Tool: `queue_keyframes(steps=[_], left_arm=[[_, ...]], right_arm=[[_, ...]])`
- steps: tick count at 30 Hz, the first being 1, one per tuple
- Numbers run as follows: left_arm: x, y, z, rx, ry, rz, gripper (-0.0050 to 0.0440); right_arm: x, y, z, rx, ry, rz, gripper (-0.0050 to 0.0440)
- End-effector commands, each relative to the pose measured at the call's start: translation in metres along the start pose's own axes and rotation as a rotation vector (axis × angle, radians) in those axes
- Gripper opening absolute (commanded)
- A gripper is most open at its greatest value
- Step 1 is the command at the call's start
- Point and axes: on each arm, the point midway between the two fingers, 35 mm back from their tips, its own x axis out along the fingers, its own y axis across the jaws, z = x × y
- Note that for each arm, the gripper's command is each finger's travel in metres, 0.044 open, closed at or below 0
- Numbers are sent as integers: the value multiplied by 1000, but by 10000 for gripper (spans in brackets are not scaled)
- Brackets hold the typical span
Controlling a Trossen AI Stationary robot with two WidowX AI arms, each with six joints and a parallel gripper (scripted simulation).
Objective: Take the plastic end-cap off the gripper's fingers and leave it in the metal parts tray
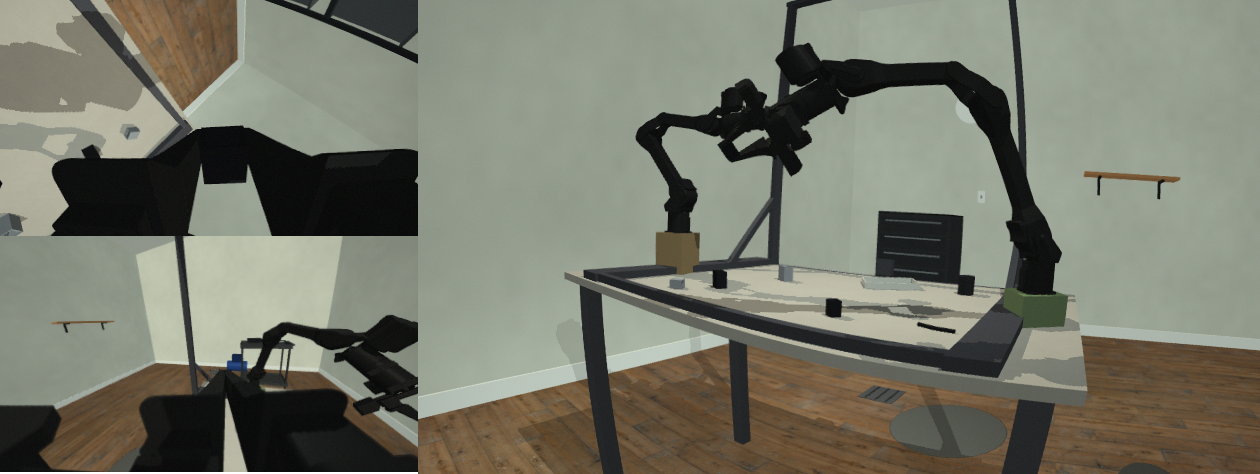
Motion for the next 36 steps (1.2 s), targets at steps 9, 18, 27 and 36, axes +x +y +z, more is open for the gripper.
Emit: queue_keyframes(steps=[9, 18, 27, 36], left_arm=[[0, 28, -35, 375, 44, 52, 0], [6, 64, -59, 730, 89, 116, 0], [8, 112, -90, 1188, 181, 177, 0], [6, 148, -110, 1541, 270, 202, 0]], right_arm=[[-2, 0, 5, 2, -15, 0, 0], [-2, 0, 5, 2, -15, 0, 0], [-2, 0, 5, 2, -15, 0, 0], [-2, 0, 5, 2, -15, 0, 0]])
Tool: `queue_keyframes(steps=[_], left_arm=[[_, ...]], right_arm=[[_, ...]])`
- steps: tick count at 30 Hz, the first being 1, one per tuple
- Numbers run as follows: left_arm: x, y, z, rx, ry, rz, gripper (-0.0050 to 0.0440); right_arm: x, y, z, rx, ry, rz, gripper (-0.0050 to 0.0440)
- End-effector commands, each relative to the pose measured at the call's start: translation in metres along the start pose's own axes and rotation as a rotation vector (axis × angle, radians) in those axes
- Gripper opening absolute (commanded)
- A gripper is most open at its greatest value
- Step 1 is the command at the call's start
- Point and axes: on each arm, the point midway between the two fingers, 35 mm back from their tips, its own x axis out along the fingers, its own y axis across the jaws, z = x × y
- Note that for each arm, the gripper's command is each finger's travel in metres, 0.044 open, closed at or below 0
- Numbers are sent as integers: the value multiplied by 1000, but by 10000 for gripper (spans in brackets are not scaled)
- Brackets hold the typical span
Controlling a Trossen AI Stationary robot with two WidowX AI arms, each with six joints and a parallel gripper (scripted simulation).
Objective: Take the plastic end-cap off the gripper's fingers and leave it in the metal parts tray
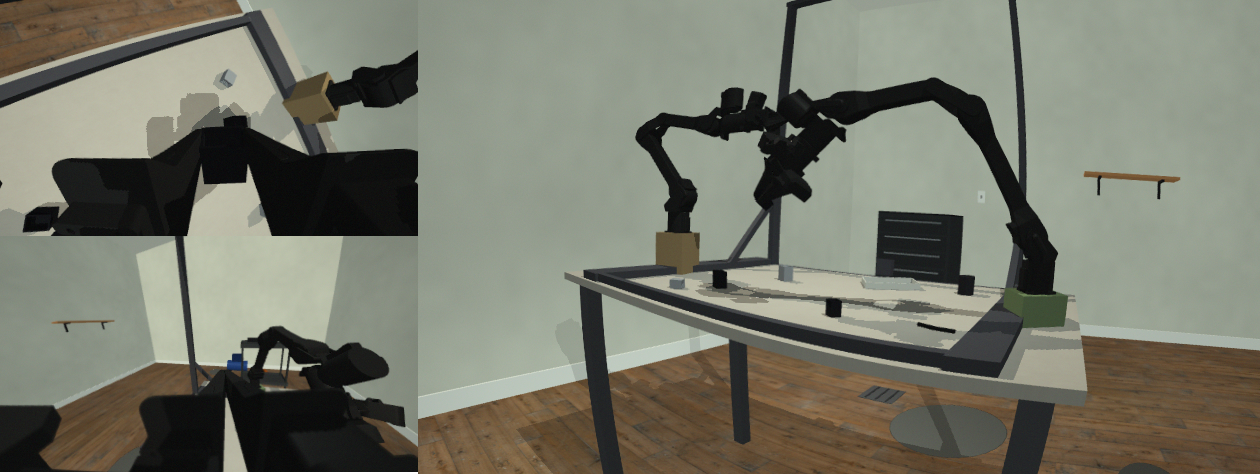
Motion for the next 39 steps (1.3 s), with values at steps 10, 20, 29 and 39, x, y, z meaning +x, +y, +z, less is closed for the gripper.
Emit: queue_keyframes(steps=[10, 20, 29, 39], left_arm=[[6, -30, -65, 637, 104, -18, 0], [9, -43, -112, 1058, 179, -53, 0], [8, -53, -166, 1535, 256, -122, 0], [5, -58, -213, 1957, 318, -215, 0]], right_arm=[[-1, 0, 7, 2, -18, -2, 0], [-1, 0, 7, 2, -18, -2, 0], [-1, 0, 7, 2, -18, -2, 0], [-1, 0, 7, 2, -18, -2, 0]])
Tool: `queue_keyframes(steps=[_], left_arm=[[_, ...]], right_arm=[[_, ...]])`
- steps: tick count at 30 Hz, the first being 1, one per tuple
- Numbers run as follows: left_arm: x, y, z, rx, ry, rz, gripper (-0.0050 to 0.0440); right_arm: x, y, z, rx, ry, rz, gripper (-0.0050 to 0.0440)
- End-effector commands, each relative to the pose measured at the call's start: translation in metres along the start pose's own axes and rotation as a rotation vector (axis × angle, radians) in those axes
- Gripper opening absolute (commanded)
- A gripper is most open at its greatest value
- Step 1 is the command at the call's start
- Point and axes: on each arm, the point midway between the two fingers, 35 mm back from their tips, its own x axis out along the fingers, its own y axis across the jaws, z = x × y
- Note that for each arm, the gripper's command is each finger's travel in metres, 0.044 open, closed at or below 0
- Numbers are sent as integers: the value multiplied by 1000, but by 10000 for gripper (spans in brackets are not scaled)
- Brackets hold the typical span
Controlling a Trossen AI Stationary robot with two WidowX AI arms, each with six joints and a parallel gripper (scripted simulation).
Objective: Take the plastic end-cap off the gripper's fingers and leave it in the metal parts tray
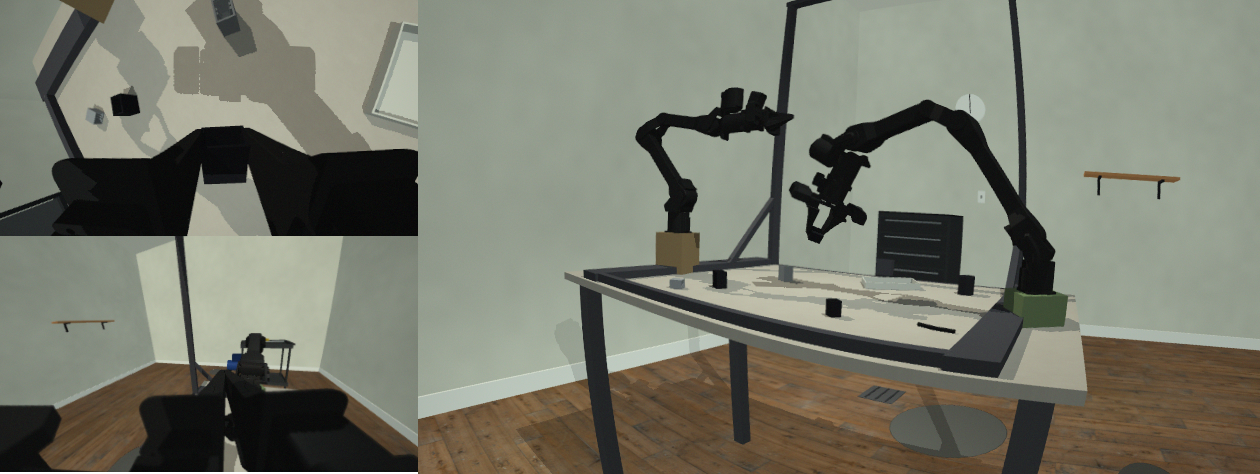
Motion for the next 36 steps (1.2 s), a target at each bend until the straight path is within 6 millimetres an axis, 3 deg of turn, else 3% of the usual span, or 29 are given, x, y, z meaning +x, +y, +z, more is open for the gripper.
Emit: queue_keyframes(steps=[1, 7, 9, 21, 24, 26, 36], left_arm=[[-1, -20, 13, 198, -2, -20, 0], [4, -52, 24, 523, 8, -66, 0], [4, -52, 24, 523, 8, -66, 0], [10, -120, 38, 1177, -4, -169, 0], [11, -137, 40, 1340, -14, -195, 0], [11, -137, 40, 1340, -14, -195, 0], [12, -193, 43, 1886, -69, -286, 0]], right_arm=[[-1, 0, 7, 2, -18, -2, 0], [-1, 0, 7, 2, -18, -2, 0], [-1, 0, 7, 2, -18, -2, 0], [-1, 0, 7, 2, -18, -2, 0], [-1, 0, 7, 2, -18, -2, 0], [-1, 0, 7, 2, -18, -2, 0], [-1, 0, 7, 2, -18, -2, 0]])
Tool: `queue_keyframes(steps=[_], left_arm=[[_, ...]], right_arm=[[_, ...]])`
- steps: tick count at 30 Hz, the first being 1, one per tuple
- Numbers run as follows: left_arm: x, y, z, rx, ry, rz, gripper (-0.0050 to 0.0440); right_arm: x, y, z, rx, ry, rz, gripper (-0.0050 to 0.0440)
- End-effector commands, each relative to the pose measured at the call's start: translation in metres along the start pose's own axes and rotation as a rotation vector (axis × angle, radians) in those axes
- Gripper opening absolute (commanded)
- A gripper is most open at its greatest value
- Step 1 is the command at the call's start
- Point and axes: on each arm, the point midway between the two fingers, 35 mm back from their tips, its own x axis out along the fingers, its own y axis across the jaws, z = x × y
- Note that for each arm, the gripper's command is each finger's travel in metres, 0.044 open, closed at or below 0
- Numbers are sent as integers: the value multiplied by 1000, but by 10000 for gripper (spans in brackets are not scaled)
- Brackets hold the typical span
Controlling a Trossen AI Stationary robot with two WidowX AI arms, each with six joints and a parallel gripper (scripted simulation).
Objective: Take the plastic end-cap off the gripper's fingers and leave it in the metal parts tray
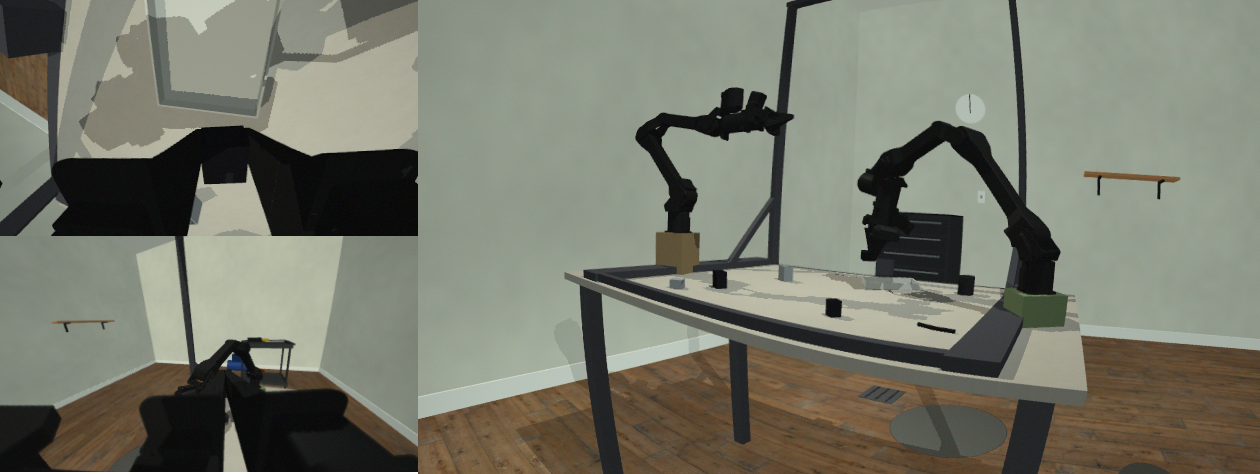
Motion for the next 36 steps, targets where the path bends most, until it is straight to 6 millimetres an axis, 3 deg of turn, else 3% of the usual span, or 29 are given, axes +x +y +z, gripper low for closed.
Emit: queue_keyframes(steps=[1, 5, 7, 13, 25, 36], left_arm=[[-2, 9, 19, 201, -7, -5, 0], [1, 13, 39, 422, -27, -24, 0], [1, 13, 39, 422, -27, -24, 0], [4, 15, 65, 694, -56, -45, 0], [5, 15, 64, 674, -56, -44, 0], [24, 11, 68, 679, -56, -44, 0]], right_arm=[[-1, 0, 7, 2, -18, -2, 0], [-1, 0, 7, 2, -18, -2, 0], [-1, 0, 7, 2, -18, -2, 0], [-1, 0, 7, 2, -18, -2, 0], [-1, 0, 7, 2, -18, -2, 0], [-1, 0, 7, 2, -18, -2, 0]])
